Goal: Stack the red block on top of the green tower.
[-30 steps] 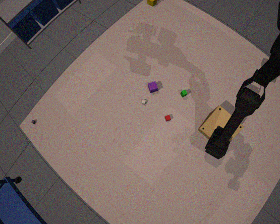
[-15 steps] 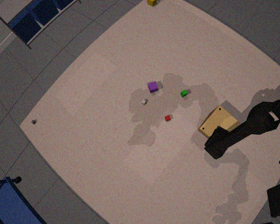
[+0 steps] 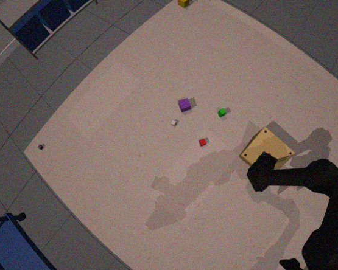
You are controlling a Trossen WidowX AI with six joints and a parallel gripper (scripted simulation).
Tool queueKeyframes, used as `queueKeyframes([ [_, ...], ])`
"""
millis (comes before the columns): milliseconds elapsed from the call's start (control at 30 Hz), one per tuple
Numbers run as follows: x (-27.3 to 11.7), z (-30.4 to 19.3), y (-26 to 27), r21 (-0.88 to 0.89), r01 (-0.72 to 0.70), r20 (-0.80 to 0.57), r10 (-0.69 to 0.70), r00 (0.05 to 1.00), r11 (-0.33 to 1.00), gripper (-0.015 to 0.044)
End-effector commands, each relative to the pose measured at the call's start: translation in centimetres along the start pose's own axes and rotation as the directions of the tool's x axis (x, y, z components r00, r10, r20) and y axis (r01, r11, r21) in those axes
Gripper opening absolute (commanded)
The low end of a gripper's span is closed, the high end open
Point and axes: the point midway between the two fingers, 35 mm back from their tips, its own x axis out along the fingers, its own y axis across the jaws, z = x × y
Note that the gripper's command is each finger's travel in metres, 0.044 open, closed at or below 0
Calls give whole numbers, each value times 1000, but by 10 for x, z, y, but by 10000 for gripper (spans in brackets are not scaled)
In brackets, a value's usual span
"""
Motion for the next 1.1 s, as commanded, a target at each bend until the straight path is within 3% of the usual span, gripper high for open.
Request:
queueKeyframes([
  [0, 36, -11, -65, -95, 189, -14, -191, 981, 977, 440],
  [233, 66, -8, -182, -232, 488, 7, -500, 866, 842, 440],
  [467, 57, 15, -292, -288, 718, 37, -742, 669, 633, 440],
  [767, 2, 57, -398, -244, 903, 61, -924, 378, 353, 440],
  [1067, -81, 90, -472, -146, 984, -3, -995, 103, 102, 440],
])
